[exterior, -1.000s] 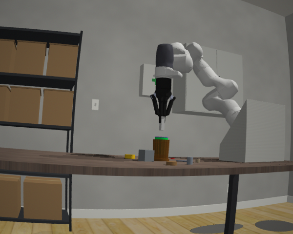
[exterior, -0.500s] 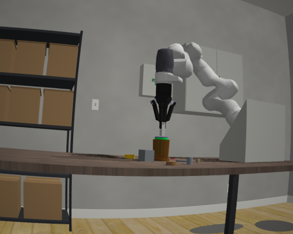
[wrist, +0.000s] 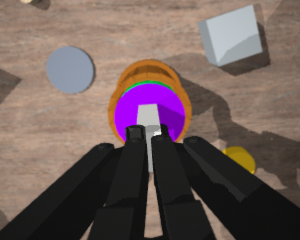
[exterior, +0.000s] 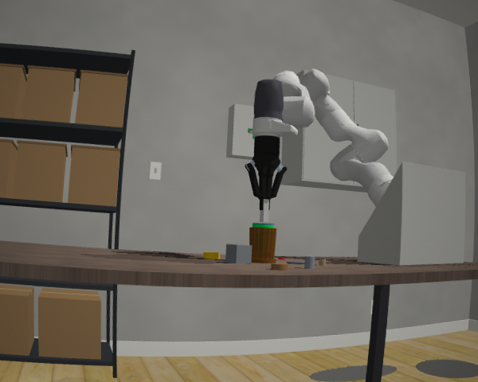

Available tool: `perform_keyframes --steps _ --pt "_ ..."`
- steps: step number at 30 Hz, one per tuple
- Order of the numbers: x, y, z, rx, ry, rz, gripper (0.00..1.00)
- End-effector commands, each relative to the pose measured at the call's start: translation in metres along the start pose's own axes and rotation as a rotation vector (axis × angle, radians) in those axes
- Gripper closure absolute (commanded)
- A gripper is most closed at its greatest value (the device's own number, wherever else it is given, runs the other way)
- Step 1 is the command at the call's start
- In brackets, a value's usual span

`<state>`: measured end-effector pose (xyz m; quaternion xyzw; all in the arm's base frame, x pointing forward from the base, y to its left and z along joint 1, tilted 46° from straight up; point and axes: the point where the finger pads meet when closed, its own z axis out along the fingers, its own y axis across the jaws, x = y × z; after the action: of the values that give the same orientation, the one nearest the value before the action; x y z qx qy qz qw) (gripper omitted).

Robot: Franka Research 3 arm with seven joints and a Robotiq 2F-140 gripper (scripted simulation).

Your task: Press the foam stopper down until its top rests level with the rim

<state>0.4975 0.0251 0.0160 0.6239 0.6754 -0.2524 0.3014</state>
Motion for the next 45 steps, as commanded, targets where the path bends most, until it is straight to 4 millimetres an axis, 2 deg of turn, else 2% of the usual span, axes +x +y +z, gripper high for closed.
perform_keyframes --steps 1,45 --pt "-0.001 0.001 0.002 -0.001 0.000 0.006 1.00" --pt "-0.002 -0.001 0.019 -0.001 0.000 0.006 1.00"
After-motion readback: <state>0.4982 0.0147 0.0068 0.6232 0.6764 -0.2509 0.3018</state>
